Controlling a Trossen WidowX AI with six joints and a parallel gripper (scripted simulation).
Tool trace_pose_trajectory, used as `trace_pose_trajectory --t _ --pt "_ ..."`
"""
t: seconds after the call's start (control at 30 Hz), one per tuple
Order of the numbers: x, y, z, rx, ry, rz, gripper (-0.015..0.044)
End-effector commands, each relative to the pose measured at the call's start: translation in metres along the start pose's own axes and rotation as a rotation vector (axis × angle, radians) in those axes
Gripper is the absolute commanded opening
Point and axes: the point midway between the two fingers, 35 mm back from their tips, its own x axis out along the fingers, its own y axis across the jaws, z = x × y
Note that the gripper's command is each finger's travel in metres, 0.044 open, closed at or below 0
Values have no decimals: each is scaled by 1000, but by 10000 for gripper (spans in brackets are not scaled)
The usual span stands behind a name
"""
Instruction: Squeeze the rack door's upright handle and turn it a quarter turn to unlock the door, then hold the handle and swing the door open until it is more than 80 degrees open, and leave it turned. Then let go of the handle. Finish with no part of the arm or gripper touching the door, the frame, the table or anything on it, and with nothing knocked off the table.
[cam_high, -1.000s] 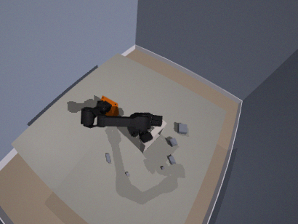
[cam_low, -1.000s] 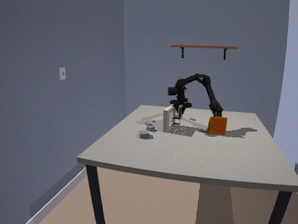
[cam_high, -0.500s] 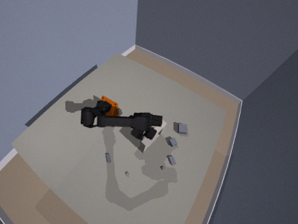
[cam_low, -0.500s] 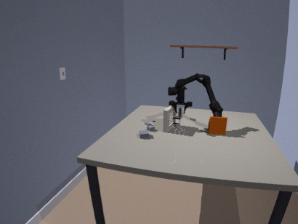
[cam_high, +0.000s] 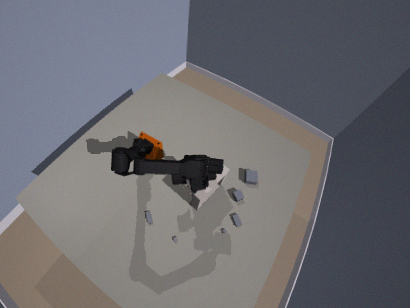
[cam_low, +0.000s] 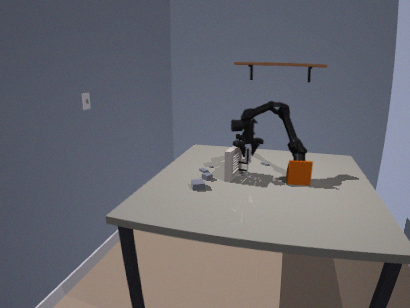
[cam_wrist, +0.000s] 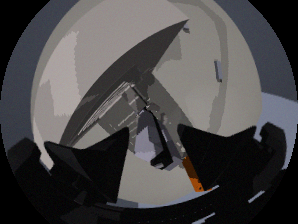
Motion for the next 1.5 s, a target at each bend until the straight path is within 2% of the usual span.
trace_pose_trajectory --t 0.0,1.47 --pt "0 0 0 -196 -1 1 284" --pt "0 0 0 -2368 -3 -1 284"
